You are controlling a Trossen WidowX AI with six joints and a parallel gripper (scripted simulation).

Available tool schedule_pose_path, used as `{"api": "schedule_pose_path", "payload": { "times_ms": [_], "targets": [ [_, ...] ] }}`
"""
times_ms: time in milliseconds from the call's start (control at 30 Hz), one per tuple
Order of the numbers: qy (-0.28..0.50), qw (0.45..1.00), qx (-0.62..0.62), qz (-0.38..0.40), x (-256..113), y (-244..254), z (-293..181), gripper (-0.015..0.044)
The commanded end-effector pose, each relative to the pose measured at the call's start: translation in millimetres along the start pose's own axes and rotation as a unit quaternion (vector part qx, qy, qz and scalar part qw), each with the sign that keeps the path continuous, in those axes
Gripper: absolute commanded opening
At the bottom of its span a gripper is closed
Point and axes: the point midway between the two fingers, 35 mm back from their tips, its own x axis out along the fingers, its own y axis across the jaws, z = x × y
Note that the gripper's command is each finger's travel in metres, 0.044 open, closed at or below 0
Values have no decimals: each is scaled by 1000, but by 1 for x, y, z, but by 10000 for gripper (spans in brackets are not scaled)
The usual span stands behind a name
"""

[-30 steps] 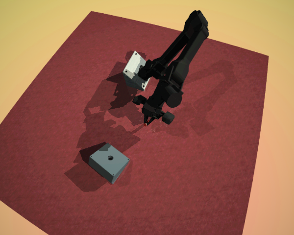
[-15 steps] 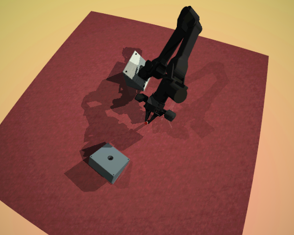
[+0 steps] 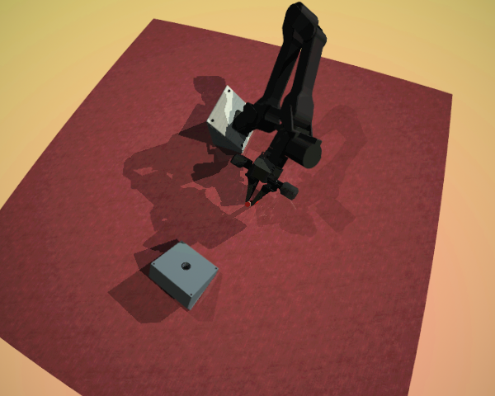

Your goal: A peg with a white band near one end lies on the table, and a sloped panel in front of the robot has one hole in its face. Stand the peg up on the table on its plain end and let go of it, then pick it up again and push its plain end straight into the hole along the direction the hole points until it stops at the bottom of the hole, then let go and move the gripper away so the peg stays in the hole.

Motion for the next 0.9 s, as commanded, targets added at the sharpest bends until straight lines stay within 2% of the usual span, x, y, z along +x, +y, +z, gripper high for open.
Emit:
{"api": "schedule_pose_path", "payload": {
  "times_ms": [0,867],
  "targets": [
    [-16,1000,3,-1,-2,-1,-1,49],
    [-128,992,5,-2,-16,-1,-12,49]
  ]
}}
